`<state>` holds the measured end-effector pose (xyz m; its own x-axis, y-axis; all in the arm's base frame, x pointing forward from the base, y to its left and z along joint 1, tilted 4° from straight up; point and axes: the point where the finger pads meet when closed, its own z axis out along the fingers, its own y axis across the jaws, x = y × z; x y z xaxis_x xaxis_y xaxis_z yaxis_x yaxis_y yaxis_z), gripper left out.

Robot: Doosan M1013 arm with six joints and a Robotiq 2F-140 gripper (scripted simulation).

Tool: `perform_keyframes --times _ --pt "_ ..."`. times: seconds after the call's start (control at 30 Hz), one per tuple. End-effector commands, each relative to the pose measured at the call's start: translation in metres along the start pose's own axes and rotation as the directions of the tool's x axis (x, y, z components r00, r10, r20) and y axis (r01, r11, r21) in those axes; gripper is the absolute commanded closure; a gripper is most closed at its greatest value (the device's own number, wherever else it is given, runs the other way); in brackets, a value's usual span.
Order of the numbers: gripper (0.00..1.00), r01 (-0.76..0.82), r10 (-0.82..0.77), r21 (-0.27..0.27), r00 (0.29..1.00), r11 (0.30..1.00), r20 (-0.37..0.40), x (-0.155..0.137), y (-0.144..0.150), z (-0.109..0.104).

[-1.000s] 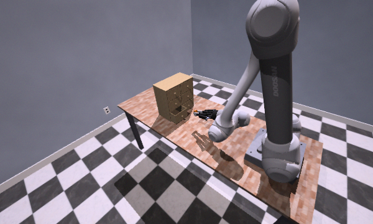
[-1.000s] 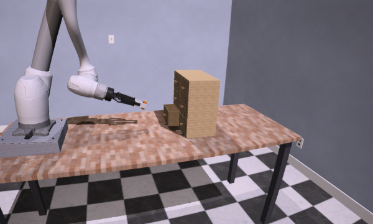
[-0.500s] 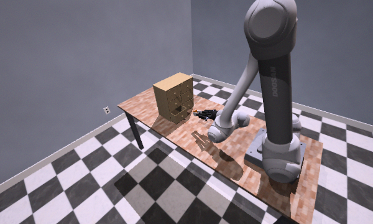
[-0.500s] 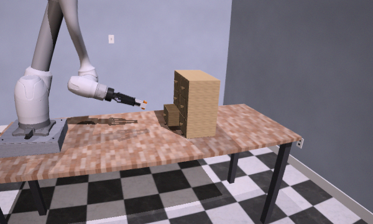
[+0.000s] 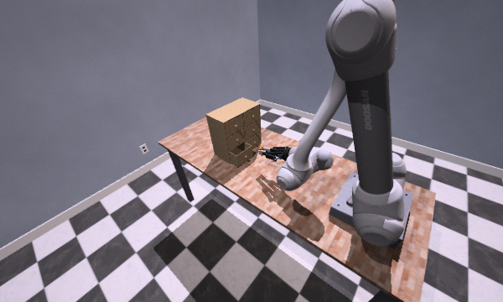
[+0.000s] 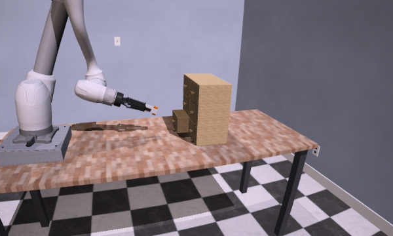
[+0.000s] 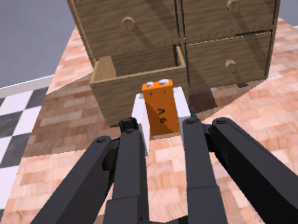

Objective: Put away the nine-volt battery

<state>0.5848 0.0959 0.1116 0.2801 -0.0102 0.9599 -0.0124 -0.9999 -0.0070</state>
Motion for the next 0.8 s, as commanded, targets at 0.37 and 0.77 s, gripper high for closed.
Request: perform_keyframes --times 0.37,0.77 --pt "0.86 0.0 0.0 0.0 1.0 1.0 0.0 0.016 0.0 0.043" --pt "0.86 0.0 0.0 0.0 1.0 1.0 0.0 0.03 0.0 0.082"
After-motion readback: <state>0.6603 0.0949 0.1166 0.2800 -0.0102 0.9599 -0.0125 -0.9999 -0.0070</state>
